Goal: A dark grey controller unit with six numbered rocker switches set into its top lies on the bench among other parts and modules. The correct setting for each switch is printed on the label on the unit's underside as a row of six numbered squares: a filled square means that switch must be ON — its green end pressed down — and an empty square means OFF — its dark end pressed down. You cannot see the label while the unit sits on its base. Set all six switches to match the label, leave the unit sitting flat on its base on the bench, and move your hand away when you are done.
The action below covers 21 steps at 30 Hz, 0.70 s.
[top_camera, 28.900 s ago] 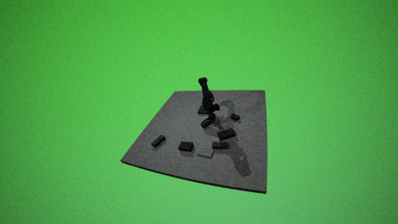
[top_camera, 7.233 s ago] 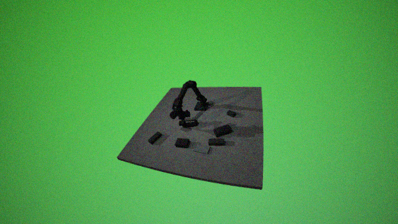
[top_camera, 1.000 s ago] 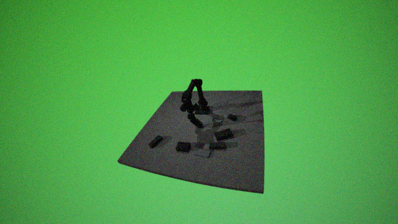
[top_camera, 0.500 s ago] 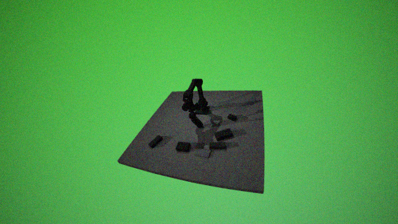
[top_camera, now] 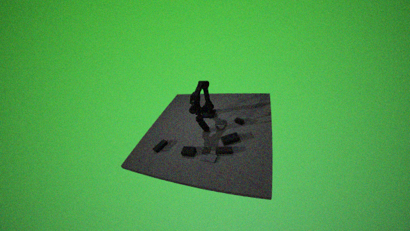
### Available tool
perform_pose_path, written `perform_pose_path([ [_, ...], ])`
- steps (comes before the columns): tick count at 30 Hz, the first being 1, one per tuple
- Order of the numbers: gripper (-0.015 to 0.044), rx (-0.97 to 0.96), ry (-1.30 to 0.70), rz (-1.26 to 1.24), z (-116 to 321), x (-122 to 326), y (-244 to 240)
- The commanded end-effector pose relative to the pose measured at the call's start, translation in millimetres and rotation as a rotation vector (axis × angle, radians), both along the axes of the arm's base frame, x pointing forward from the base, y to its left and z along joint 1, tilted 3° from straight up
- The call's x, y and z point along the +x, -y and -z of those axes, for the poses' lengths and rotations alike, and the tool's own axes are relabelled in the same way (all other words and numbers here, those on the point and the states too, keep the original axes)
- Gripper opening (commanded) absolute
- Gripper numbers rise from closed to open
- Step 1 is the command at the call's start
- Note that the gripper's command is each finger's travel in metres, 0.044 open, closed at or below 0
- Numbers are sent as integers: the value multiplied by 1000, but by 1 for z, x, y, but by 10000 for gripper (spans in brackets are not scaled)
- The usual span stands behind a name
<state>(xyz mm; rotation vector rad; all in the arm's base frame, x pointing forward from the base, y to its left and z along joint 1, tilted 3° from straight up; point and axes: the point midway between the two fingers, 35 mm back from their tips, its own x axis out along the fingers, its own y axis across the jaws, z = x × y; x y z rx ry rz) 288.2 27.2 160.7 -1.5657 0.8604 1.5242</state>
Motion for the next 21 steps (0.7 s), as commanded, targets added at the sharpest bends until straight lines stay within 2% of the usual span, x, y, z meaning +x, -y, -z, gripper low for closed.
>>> perform_pose_path([
  [1, 338, 9, -8, -5, 2, -4, -6],
  [21, 338, 10, -9, -5, 0, -12, -22],
])
